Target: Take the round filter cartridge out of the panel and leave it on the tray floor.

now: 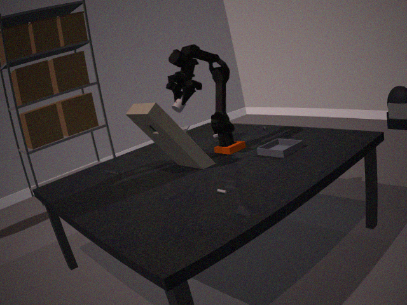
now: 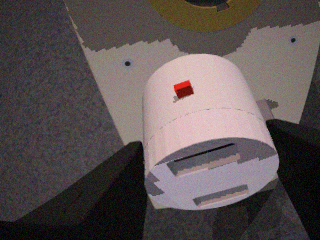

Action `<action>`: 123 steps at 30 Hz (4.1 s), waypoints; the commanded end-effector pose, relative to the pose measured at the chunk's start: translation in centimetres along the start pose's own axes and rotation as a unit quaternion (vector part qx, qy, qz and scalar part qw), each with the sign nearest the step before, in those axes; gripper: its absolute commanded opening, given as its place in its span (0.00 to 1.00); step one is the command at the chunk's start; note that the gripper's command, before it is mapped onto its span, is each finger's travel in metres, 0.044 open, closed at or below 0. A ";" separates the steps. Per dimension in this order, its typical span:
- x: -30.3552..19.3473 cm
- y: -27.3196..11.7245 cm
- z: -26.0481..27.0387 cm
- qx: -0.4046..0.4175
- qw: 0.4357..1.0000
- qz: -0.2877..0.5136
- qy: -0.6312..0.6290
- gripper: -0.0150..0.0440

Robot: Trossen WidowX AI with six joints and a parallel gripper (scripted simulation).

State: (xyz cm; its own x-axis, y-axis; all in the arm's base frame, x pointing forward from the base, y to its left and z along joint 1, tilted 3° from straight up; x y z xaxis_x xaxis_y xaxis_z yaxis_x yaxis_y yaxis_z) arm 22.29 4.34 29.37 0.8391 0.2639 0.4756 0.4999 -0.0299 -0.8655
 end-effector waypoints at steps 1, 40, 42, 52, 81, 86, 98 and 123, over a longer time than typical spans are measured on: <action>0.5 0.1 1.2 -0.001 1.000 -0.001 0.003 0.25; -1.7 -1.3 17.1 0.167 0.941 -0.035 -0.291 0.25; -2.2 -1.6 18.1 0.182 0.930 -0.040 -0.317 0.25; -5.3 -3.6 22.6 0.253 0.859 -0.063 -0.441 0.25; -16.7 -1.8 29.1 0.336 0.735 -0.083 -0.582 0.25; -19.7 -1.2 29.7 0.352 0.704 -0.086 -0.610 0.25; -26.1 0.0 29.9 0.384 0.635 -0.091 -0.664 0.25; -29.8 6.5 30.9 0.384 0.635 -0.091 -0.664 0.25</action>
State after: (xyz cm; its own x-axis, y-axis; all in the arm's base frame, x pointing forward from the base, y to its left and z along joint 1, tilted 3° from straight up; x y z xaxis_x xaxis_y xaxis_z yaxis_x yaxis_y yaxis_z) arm -6.06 26.02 5.15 -0.3944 0.7942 0.4622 -0.1140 0.4568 -0.8822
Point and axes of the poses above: the point midway between the two fingers, 35 mm back from their tips, its own y axis out along the fingers, its own z axis across the jaws, x = y × z, the point moved 1 cm from there along -y, back along the fingers, and after that the axes turned 13 degrees about -y, right-handed, at the moved point
